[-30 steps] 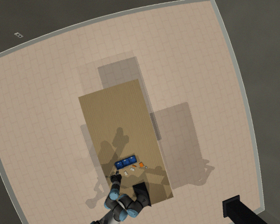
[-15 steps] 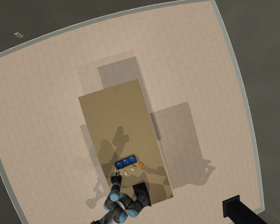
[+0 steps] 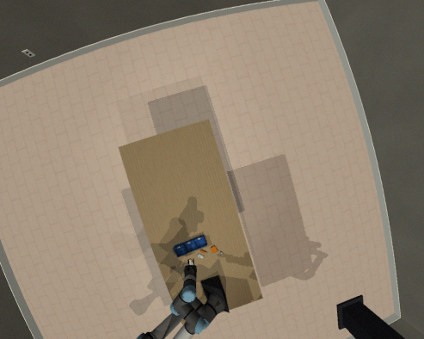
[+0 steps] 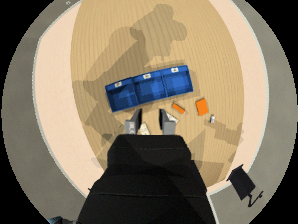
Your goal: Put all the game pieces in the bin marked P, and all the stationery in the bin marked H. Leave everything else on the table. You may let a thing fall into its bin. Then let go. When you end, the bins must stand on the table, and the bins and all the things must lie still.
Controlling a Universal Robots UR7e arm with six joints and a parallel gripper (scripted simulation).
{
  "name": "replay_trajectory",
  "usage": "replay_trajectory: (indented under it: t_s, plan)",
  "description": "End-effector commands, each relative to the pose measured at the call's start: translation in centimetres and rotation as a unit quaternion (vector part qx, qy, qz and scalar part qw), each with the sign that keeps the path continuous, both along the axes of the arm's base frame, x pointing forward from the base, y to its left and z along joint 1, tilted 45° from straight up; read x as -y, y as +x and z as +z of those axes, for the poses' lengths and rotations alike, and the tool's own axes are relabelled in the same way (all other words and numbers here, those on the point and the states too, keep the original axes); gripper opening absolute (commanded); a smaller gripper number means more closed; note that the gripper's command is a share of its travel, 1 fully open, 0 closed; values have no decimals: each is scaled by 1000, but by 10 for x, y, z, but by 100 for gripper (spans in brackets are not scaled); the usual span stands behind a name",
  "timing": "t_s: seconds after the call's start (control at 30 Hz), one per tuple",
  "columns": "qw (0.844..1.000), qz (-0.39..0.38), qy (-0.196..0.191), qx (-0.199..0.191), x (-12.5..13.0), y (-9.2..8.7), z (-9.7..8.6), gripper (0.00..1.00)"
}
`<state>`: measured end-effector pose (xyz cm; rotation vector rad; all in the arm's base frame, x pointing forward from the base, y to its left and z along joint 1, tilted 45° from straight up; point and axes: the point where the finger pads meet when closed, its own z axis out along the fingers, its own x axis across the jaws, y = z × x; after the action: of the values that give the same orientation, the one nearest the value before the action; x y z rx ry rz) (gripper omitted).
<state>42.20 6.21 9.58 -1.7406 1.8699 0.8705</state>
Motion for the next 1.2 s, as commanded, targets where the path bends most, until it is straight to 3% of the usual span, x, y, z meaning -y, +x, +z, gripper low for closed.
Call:
replay_trajectory:
  t_s: [0.0,0.5,0.57,0.63,0.93,1.17]
  plan:
    - [1000,-5,-2,-2,15,-10,-30,62]
    - [1000,-5,-2,-2,60,-56,-129,62]
    - [1000,-5,-2,-2,60,-56,-129,62]
    - [1000,-5,-2,-2,70,-65,-151,62]
    - [1000,-5,-2,-2,94,-89,-203,62]
    - [1000,-5,-2,-2,114,-99,-231,62]
